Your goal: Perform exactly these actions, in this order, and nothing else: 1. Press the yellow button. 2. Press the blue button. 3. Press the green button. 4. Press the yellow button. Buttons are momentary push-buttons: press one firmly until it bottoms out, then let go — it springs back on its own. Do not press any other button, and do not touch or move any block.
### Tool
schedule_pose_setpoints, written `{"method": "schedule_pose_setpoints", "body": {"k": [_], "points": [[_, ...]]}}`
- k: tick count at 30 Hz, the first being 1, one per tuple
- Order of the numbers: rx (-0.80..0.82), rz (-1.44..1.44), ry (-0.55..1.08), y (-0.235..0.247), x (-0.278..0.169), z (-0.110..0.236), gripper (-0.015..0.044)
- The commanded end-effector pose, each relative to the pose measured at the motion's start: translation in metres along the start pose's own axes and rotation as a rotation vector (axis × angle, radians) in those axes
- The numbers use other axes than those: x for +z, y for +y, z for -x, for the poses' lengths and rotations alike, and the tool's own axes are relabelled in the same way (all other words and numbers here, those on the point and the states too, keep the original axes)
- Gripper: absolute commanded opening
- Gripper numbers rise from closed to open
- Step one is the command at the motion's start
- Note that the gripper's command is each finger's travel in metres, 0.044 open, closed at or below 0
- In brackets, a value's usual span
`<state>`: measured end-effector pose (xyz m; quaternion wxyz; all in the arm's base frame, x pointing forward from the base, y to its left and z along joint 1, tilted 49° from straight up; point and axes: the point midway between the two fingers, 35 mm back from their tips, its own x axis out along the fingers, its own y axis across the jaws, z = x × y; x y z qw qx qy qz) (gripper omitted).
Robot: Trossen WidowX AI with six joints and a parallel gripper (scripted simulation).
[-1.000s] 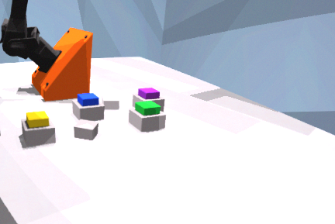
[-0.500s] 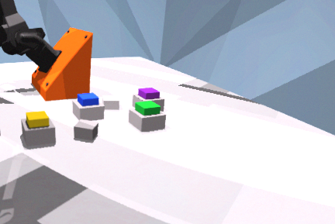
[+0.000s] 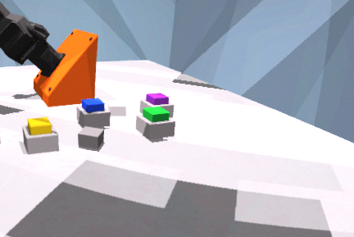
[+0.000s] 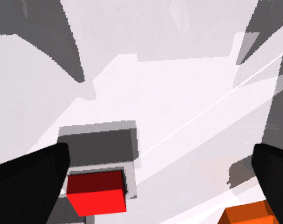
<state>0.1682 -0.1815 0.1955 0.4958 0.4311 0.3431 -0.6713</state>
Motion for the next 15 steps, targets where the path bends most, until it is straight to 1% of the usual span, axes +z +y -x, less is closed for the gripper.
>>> {"method": "schedule_pose_setpoints", "body": {"k": [1,8,13,15], "points": [[-0.052,0.347,-0.057,0.024,-0.032,0.000,0.0400],[-0.144,0.999,-0.218,0.056,-0.105,0.006,0.0400],[-0.221,1.453,-0.383,0.067,-0.164,0.014,0.0400],[-0.245,1.570,-0.435,0.067,-0.180,0.017,0.0400]]}}
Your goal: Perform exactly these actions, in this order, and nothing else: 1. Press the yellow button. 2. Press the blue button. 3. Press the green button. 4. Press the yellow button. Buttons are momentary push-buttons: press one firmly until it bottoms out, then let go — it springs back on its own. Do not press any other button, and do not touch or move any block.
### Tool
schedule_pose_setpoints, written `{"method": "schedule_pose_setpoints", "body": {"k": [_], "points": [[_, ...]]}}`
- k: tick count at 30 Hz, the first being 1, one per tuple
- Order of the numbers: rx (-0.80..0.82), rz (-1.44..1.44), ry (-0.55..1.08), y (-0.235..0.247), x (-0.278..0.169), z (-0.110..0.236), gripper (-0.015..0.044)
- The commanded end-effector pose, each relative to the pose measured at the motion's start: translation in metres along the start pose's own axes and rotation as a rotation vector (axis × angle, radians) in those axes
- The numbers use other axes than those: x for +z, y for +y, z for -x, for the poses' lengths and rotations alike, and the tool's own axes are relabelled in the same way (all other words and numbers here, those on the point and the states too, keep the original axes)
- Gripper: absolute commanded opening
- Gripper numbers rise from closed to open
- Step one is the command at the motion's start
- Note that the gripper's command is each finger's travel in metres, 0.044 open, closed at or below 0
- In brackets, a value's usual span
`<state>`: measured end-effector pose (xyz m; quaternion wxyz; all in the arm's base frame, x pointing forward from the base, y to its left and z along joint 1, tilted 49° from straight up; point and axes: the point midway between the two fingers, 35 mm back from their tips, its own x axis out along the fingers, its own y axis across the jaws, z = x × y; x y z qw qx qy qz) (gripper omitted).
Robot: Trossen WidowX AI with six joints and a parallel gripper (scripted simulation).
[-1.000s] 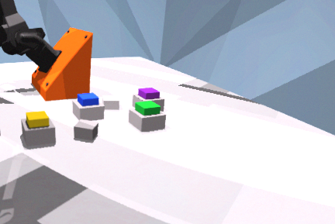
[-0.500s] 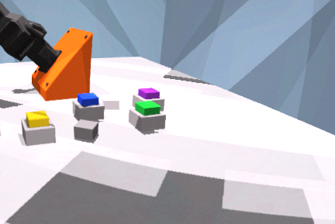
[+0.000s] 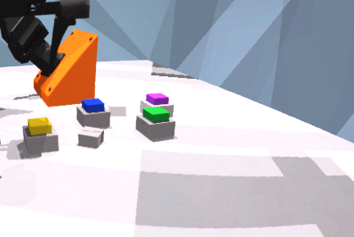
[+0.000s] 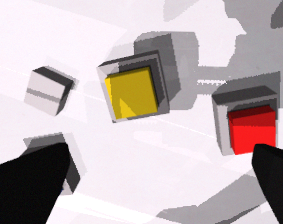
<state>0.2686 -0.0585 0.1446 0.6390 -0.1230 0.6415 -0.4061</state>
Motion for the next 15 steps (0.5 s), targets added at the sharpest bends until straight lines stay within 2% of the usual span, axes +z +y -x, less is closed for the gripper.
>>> {"method": "schedule_pose_setpoints", "body": {"k": [1,7,9,13,15], "points": [[-0.067,0.219,-0.074,0.026,-0.002,0.014,0.0400],[-0.067,0.219,-0.074,0.026,-0.002,0.014,0.0400],[-0.066,0.220,-0.074,0.026,0.000,0.007,0.0348],[-0.067,0.219,-0.075,0.023,0.004,-0.039,0.0242],[-0.069,0.218,-0.075,0.022,0.004,-0.047,0.0190]]}}
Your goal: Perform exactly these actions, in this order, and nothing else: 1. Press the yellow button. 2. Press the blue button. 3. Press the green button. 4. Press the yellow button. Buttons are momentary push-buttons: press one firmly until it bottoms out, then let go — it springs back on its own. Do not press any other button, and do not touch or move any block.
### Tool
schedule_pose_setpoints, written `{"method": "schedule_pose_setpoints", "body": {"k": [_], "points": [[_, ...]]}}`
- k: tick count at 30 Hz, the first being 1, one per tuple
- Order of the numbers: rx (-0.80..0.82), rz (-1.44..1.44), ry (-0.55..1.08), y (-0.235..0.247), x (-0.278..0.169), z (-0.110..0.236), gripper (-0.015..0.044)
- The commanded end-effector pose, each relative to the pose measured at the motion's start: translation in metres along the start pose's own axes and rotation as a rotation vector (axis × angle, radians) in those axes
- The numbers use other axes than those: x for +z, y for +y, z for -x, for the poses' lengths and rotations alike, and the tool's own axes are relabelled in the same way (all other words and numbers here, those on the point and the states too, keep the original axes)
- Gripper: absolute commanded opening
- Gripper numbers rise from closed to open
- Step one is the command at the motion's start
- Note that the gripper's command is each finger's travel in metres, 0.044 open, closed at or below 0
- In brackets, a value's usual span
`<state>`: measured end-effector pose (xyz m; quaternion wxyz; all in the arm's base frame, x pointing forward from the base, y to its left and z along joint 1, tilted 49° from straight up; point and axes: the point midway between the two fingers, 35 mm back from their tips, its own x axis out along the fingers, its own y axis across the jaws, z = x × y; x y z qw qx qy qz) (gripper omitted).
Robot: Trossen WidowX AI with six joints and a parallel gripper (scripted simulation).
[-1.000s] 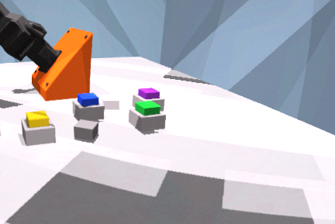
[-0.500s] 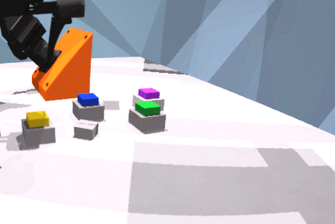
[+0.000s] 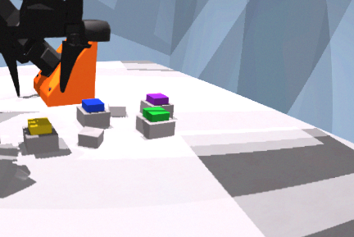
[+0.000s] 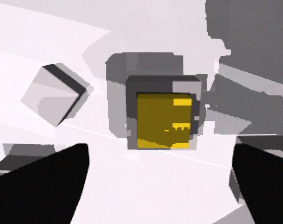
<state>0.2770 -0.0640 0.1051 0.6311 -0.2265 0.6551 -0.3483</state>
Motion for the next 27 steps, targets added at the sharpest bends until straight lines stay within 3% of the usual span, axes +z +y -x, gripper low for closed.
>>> {"method": "schedule_pose_setpoints", "body": {"k": [1,7,27], "points": [[-0.007,-0.001,-0.003,-0.003,-0.002,-0.016,0.0164],[-0.007,-0.001,-0.003,-0.003,-0.002,-0.016,0.0020],[-0.006,-0.002,-0.004,-0.003,-0.002,-0.033,0.0020]]}}
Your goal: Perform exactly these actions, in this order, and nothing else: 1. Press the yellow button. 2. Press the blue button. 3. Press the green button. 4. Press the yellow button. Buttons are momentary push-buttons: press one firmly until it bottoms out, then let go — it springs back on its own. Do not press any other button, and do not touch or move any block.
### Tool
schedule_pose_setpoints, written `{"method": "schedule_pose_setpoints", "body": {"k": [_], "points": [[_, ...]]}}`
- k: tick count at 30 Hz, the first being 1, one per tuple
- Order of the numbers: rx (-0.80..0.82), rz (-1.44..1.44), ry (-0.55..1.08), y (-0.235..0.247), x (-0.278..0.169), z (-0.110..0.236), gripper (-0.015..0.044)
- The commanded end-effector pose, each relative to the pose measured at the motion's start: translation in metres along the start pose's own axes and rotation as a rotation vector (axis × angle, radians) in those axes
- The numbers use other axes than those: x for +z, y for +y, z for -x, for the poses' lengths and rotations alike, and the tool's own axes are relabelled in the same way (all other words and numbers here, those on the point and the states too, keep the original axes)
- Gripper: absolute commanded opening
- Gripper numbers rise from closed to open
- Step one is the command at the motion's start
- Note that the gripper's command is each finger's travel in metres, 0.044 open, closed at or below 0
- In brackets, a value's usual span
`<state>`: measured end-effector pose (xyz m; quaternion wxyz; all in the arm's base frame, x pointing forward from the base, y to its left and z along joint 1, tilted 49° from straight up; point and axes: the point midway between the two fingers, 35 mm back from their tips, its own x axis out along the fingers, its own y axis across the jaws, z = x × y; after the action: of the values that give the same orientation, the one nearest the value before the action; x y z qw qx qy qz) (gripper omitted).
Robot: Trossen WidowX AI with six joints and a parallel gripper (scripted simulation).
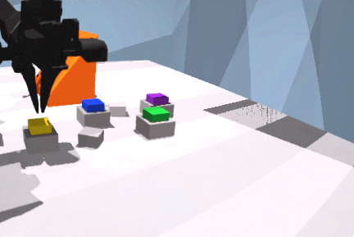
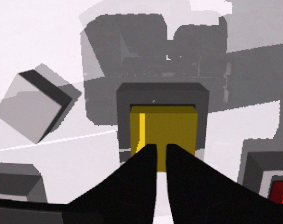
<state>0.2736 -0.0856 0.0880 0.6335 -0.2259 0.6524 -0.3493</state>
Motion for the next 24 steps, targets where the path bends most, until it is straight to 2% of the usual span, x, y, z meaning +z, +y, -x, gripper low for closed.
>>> {"method": "schedule_pose_setpoints", "body": {"k": [1,11,24], "points": [[-0.006,0.003,0.002,-0.001,-0.002,-0.007,0.0020],[-0.008,0.003,0.002,-0.002,-0.002,-0.022,0.0020],[-0.008,0.003,0.002,-0.002,-0.002,-0.023,0.0020]]}}
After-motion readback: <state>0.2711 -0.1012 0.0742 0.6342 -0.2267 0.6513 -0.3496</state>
